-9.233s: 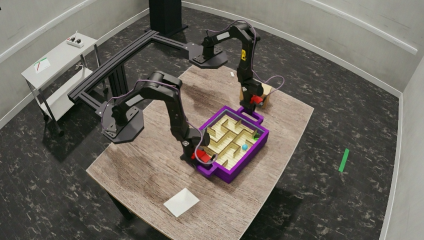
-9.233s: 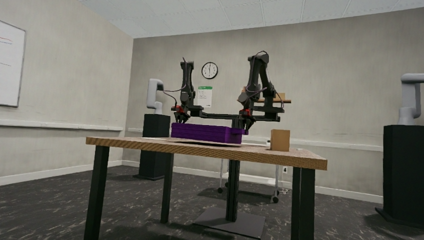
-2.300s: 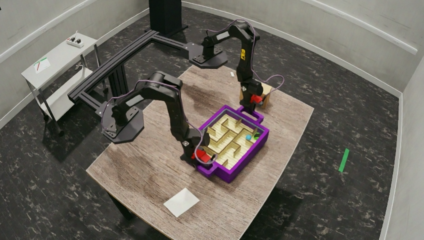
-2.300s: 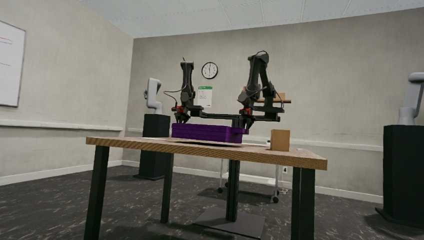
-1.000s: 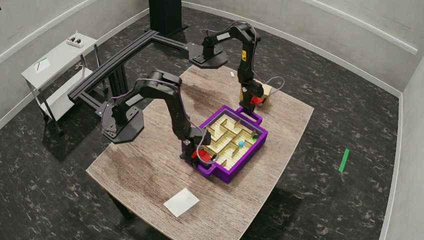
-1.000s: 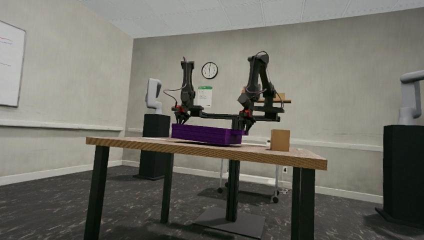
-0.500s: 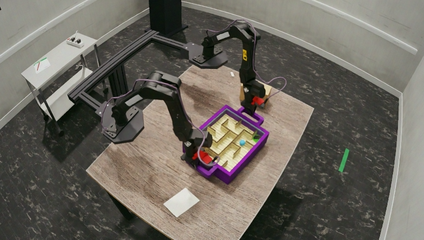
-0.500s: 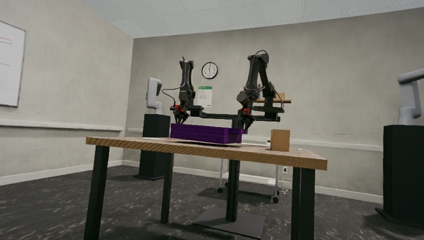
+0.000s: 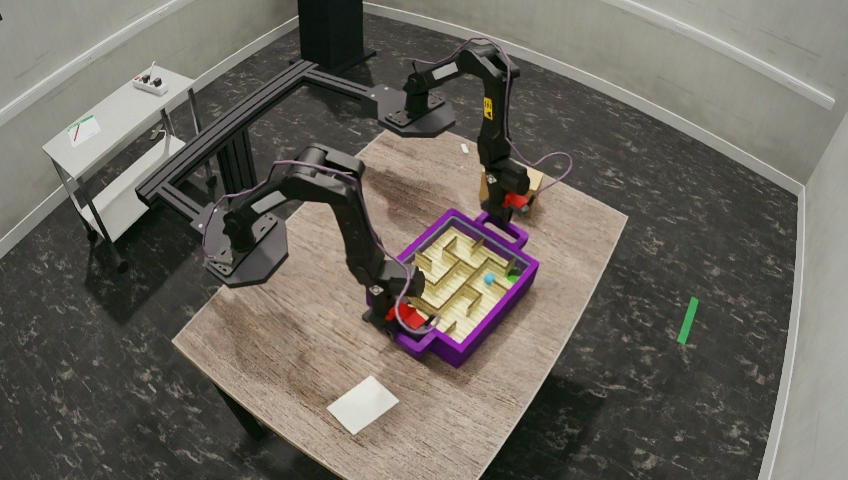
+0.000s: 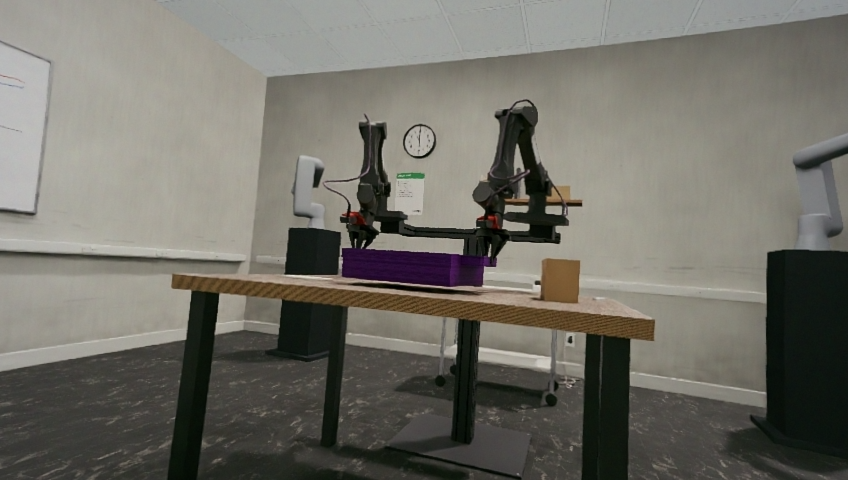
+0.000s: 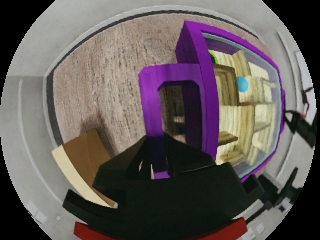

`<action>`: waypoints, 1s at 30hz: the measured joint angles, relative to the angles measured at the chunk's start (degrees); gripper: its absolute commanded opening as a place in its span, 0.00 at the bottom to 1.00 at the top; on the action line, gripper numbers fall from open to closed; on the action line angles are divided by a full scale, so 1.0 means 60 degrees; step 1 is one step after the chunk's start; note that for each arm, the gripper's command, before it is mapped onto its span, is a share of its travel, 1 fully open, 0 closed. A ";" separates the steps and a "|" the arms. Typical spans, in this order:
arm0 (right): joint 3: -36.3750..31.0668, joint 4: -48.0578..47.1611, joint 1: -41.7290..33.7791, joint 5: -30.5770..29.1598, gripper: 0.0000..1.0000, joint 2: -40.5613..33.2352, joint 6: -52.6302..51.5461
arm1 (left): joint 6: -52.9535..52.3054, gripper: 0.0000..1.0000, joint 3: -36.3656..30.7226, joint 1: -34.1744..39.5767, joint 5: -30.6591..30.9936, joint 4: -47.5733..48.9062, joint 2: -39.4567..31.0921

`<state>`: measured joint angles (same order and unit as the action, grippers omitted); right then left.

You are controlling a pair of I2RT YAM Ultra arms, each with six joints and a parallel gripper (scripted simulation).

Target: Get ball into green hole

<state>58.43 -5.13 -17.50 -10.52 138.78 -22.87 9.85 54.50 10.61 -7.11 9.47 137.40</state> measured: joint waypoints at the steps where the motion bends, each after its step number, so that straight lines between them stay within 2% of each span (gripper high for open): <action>1: 0.0000 0.0004 0.0000 0.0004 0.00 0.0000 0.0000 | 0.0007 0.00 0.0000 0.0007 -0.0015 -0.0011 -0.0007; 12: -0.0674 -0.1049 0.0033 0.0204 0.00 0.0233 -0.0036 | 0.0131 0.00 -0.0594 0.0324 -0.0353 0.0401 -0.0251; 30: -0.0525 -0.0506 -0.0288 -0.0503 0.00 -0.0226 -0.0189 | -0.0109 0.00 -0.0514 -0.0076 0.0222 0.1206 0.0211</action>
<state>55.29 -8.16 -19.22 -13.54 137.43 -24.01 9.19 51.42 10.15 -5.78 16.71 138.67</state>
